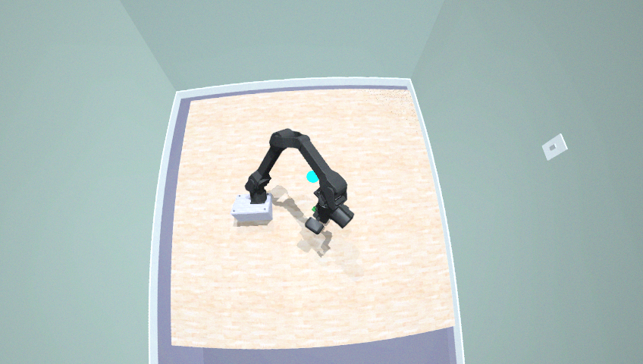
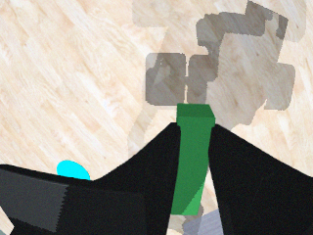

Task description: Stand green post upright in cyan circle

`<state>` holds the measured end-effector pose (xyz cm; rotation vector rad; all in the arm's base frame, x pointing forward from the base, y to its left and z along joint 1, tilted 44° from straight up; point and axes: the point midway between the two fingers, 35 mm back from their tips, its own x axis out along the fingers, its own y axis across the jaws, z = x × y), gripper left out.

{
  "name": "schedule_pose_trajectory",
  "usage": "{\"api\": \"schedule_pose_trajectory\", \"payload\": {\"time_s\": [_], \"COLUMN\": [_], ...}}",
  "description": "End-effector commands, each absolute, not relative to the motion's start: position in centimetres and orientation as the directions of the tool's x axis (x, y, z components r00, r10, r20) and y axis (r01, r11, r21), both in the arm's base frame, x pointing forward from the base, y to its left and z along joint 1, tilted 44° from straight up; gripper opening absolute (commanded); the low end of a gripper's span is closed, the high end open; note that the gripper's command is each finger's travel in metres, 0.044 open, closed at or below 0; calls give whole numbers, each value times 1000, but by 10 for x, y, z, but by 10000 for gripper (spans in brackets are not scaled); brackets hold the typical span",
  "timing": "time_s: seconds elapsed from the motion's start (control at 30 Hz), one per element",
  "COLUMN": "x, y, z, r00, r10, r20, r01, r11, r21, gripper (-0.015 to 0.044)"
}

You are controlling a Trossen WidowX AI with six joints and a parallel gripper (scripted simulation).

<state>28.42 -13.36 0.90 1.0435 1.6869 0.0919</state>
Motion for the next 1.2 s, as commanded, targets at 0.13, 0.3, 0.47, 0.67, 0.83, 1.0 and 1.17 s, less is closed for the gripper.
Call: {"api": "schedule_pose_trajectory", "payload": {"time_s": [0.13, 0.3, 0.47, 0.67, 0.83, 1.0, 1.17], "x": [286, 287, 288, 287, 286, 284, 282], "y": [-115, -105, -94, -81, -70, -58, -47], "z": [31, 44, 56, 70, 82, 93, 104], "r00": [-16, -15, -15, -15, -15, -15, -15], "r10": [671, 671, 671, 671, 671, 672, 674], "r20": [-741, -741, -742, -742, -741, -740, -739], "r01": [566, 551, 536, 517, 501, 484, 468], "r11": [617, 624, 632, 640, 646, 652, 658], "r21": [547, 554, 560, 569, 576, 583, 591], "gripper": [23, 23, 23, 23, 23, 23, 23]}}
